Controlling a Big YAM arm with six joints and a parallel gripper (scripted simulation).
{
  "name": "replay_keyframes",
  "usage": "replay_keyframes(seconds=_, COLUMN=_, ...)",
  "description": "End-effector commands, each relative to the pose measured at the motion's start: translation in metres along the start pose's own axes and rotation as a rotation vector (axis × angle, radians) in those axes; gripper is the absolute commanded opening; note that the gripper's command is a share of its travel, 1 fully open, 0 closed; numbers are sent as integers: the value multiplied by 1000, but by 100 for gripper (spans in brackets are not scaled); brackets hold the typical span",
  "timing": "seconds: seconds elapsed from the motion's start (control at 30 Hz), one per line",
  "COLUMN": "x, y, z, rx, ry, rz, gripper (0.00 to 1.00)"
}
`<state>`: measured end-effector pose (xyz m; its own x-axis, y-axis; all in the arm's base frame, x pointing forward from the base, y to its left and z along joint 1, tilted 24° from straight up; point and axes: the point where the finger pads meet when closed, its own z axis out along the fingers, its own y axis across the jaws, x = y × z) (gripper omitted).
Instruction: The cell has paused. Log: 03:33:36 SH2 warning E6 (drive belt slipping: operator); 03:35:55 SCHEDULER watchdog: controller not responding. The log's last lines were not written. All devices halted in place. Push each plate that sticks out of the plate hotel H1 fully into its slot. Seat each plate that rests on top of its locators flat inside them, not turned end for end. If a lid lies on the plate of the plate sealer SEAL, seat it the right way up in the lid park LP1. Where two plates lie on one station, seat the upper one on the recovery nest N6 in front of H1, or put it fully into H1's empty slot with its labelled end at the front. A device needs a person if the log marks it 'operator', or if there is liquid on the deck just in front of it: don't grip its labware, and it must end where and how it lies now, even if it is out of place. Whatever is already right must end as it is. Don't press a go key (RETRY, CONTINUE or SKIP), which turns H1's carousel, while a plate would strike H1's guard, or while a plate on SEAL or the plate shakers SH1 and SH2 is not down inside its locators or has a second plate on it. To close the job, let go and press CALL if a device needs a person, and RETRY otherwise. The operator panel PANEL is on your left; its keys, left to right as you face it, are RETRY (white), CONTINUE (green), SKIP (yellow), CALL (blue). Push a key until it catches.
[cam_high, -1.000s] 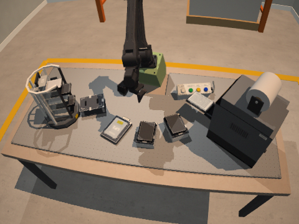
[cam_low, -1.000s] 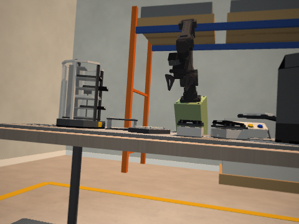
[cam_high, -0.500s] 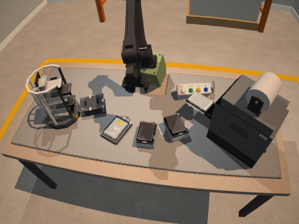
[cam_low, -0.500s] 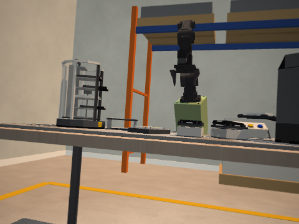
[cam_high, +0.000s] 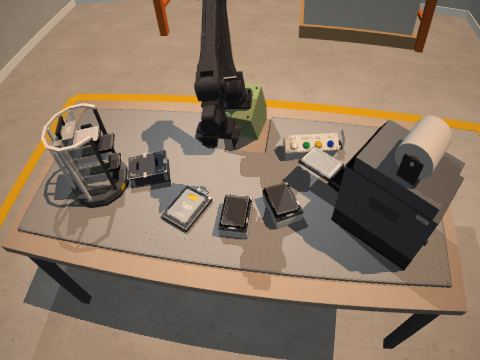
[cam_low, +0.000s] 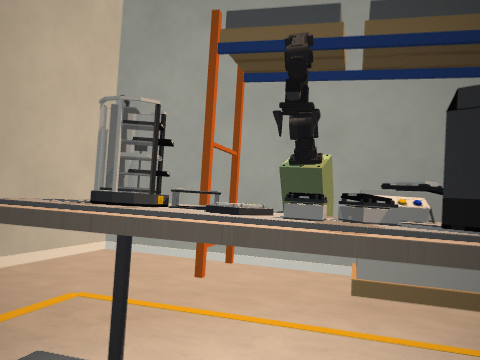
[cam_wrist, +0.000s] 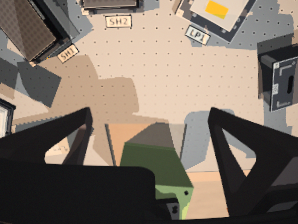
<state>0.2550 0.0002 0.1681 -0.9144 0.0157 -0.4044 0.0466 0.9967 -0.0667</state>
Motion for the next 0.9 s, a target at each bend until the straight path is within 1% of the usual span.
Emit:
replay_keyframes(seconds=0.0, x=-20, y=2, z=-31, rx=-9, ry=-57, rz=-1, gripper=100)
replay_keyframes(seconds=0.07, x=-20, y=2, z=-31, rx=-9, ry=-57, rz=-1, gripper=100)
replay_keyframes(seconds=0.1, x=-15, y=2, z=-29, rx=-6, ry=-41, rz=4, gripper=100)
replay_keyframes(seconds=0.2, x=-19, y=2, z=-42, rx=-8, ry=-58, rz=4, gripper=100)
replay_keyframes(seconds=0.43, x=-18, y=1, z=-62, rx=-9, ry=-59, rz=5, gripper=100)
replay_keyframes(seconds=0.57, x=-18, y=1, z=-72, rx=-9, ry=-54, rz=4, gripper=100)
replay_keyframes(seconds=0.63, x=-18, y=1, z=-72, rx=-9, ry=-54, rz=4, gripper=100)
replay_keyframes(seconds=0.67, x=3, y=2, z=-51, rx=0, ry=12, rz=-3, gripper=100)
replay_keyframes(seconds=0.7, x=-15, y=1, z=-74, rx=-8, ry=-46, rz=3, gripper=100)
replay_keyframes(seconds=0.73, x=-17, y=1, z=-81, rx=-10, ry=-60, rz=5, gripper=100)
replay_keyframes(seconds=0.87, x=-16, y=1, z=-92, rx=-10, ry=-60, rz=6, gripper=100)
